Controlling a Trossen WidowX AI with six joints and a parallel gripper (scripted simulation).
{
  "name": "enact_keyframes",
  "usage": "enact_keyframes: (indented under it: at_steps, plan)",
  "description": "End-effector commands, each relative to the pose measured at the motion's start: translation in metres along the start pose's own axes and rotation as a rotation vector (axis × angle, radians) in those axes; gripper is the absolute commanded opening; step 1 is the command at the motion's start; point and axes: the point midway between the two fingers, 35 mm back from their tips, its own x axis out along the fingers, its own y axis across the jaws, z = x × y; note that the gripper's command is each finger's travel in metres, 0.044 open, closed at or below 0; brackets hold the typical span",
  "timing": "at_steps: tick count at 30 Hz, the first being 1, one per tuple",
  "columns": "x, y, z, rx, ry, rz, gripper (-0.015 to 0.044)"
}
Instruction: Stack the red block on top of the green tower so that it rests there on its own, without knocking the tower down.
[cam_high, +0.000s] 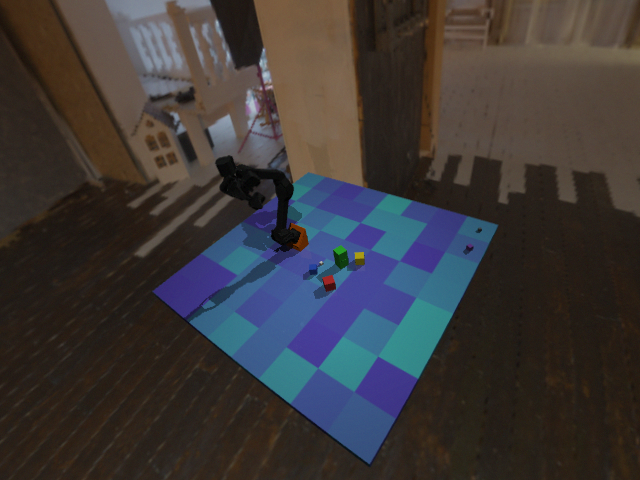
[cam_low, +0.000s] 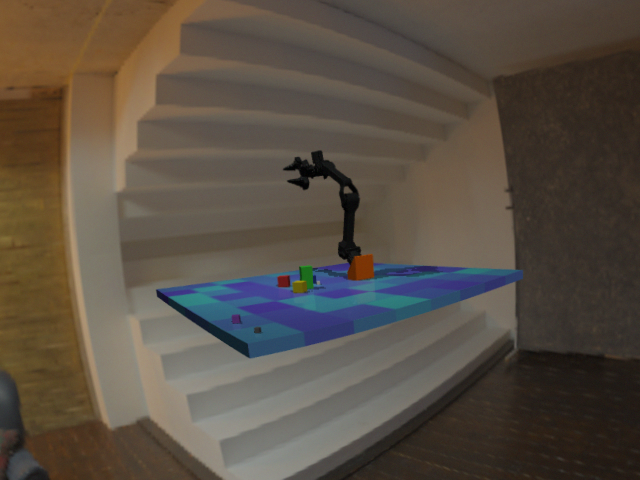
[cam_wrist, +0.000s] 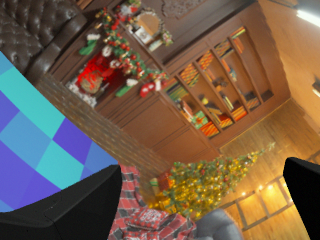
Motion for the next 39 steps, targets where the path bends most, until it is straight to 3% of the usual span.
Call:
enact_keyframes:
  at_steps: [1, 10, 17, 26, 39]
  plan:
    - [0.000, 0.000, -0.001, 0.002, -0.002, -0.001, 0.0426]
    - [-0.010, -0.009, -0.066, 0.301, -0.008, -0.052, 0.0440]
    - [0.000, -0.001, -0.136, 0.732, 0.032, -0.042, 0.0440]
    - [0.035, 0.038, -0.196, 1.204, 0.083, 0.070, 0.0440]
    - [0.103, 0.114, -0.226, 1.687, 0.268, 0.310, 0.0440]
